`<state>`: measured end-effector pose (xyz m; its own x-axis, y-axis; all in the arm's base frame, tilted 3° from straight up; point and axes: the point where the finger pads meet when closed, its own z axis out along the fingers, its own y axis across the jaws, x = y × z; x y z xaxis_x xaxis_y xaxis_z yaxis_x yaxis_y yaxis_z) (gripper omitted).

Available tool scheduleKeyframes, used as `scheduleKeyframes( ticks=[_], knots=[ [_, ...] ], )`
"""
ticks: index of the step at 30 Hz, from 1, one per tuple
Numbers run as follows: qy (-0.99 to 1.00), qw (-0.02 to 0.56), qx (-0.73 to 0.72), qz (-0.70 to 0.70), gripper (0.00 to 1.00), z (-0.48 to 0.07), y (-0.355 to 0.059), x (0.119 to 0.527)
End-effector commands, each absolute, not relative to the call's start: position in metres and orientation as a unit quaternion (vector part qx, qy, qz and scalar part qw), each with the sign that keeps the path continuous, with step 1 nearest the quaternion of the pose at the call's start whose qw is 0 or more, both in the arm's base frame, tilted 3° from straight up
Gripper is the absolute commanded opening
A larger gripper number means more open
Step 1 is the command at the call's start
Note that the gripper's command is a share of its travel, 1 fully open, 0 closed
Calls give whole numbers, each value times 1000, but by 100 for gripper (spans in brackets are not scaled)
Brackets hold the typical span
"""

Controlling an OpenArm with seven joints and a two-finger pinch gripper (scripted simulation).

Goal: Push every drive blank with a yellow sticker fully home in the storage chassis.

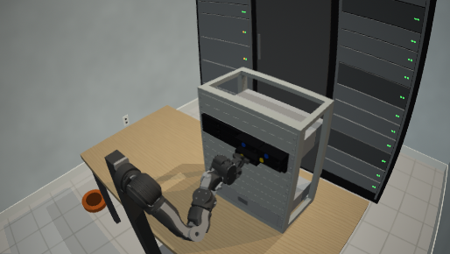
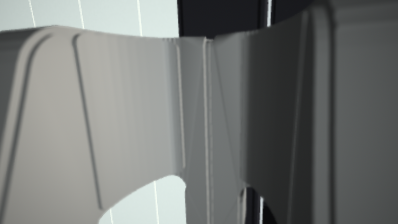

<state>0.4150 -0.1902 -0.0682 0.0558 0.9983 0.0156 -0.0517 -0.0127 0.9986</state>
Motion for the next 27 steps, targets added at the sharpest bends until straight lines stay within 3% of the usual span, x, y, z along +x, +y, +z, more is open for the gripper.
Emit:
scheduleKeyframes(
  ticks=[1,27],
  knots=[
    [467,526,500,505,0,-65,-189,415],
    [468,526,500,505,0,-68,-189,416]
  ],
)
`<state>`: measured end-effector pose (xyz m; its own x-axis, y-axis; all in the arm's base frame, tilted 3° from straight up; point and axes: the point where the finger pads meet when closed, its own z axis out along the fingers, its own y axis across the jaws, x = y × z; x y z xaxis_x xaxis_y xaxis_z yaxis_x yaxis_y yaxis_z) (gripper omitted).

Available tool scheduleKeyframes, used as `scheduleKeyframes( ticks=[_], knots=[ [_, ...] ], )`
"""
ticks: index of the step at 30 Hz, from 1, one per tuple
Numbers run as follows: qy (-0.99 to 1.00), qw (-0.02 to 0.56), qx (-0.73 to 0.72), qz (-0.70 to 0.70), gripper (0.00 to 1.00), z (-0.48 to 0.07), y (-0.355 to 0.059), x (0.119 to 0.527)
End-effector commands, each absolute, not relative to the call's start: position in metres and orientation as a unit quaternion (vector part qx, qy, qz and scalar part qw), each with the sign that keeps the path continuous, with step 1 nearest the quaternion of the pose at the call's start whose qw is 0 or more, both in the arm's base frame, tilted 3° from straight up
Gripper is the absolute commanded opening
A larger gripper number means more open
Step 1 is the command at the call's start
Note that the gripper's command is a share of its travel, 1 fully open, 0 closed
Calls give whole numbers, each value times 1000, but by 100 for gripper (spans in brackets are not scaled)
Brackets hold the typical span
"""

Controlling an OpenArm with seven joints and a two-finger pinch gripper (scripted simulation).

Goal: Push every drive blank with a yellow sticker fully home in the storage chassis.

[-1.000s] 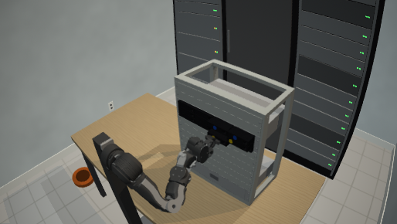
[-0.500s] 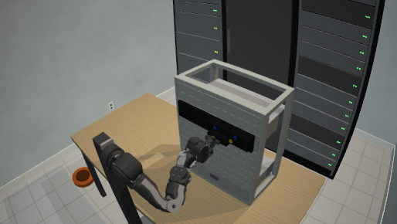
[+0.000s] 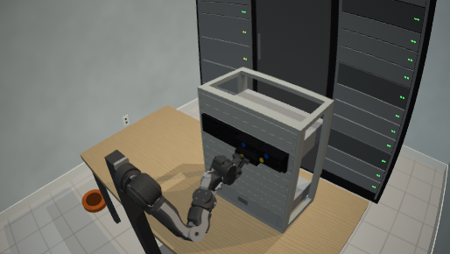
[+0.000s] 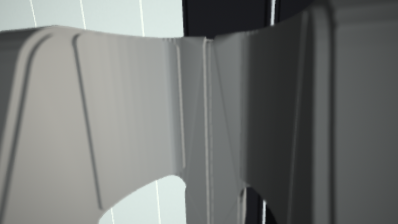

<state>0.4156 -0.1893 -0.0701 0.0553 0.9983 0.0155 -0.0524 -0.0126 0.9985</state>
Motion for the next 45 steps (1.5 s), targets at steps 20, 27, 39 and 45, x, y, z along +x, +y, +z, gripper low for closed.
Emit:
scheduleKeyframes(
  ticks=[20,27,39,45],
  knots=[
    [467,526,500,505,0,-67,-190,426],
    [468,525,500,505,0,-67,-189,428],
    [467,527,499,505,0,-65,-190,436],
    [468,525,499,505,0,-65,-190,440]
  ],
)
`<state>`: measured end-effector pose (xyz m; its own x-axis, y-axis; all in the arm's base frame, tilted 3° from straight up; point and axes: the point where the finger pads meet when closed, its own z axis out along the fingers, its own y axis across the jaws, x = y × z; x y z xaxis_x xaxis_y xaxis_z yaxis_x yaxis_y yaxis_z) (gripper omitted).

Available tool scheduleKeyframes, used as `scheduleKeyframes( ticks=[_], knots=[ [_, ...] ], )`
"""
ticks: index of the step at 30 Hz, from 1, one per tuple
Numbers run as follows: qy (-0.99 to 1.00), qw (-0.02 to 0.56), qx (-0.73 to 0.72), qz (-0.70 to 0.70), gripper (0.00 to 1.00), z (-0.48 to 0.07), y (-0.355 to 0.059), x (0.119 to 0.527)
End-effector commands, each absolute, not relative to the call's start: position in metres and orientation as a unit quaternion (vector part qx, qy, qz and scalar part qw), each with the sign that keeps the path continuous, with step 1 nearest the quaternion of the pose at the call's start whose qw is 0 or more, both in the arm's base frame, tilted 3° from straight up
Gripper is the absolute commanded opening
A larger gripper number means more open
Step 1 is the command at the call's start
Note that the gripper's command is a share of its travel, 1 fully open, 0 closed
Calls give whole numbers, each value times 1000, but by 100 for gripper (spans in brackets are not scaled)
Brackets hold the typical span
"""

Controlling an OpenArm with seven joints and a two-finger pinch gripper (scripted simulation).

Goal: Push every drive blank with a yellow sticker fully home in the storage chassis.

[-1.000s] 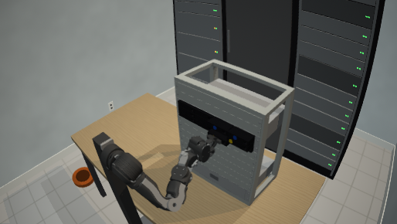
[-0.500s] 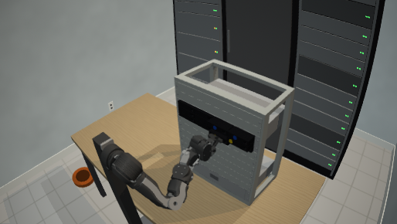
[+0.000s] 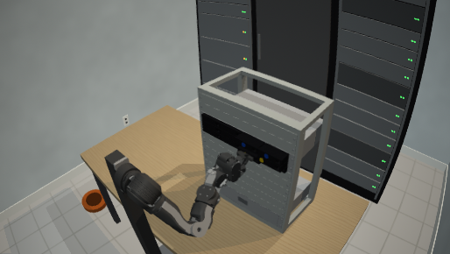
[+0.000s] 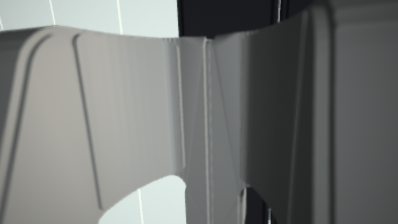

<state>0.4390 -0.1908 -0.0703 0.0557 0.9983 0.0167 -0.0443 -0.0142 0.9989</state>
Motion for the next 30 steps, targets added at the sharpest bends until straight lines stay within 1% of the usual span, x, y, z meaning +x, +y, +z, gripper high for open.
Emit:
scheduleKeyframes(
  ticks=[1,30],
  knots=[
    [468,525,499,505,0,-64,-190,442],
    [467,527,499,505,0,-61,-191,448]
  ],
)
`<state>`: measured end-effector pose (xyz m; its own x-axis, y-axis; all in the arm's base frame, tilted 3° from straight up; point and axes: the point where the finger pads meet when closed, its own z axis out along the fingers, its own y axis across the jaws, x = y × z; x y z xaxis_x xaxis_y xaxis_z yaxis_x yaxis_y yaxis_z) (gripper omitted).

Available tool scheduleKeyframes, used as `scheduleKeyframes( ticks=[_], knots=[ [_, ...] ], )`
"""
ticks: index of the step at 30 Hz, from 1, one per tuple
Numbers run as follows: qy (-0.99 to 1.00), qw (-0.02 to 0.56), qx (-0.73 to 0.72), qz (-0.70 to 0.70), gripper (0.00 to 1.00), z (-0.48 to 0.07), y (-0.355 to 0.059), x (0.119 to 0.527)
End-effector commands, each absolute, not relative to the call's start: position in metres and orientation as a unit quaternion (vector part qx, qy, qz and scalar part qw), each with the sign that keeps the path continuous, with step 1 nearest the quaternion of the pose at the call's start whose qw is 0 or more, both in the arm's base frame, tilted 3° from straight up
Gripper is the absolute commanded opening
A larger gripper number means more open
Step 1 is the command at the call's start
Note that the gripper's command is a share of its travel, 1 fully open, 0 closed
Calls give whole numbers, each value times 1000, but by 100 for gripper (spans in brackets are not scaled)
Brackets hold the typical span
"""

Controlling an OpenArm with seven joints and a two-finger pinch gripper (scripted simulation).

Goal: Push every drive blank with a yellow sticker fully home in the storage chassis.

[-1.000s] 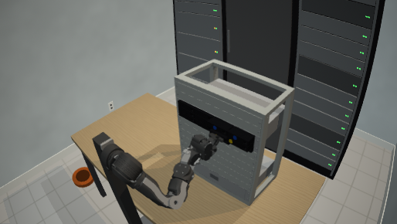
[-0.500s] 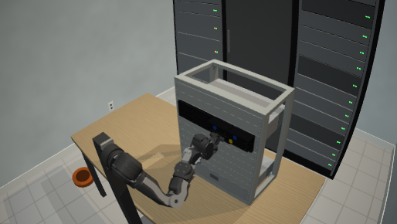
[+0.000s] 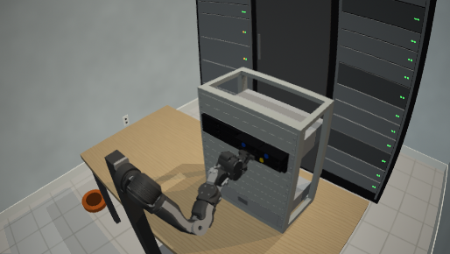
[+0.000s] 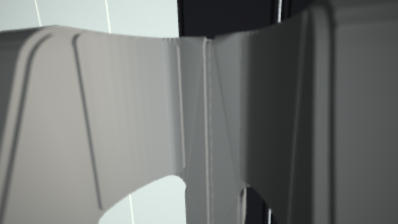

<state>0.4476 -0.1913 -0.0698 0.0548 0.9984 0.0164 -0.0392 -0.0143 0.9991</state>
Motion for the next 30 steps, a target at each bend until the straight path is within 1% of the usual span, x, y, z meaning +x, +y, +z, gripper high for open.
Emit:
scheduleKeyframes(
  ticks=[1,30],
  knots=[
    [467,527,499,505,0,-61,-191,448],
    [467,527,499,505,0,-58,-191,454]
  ],
)
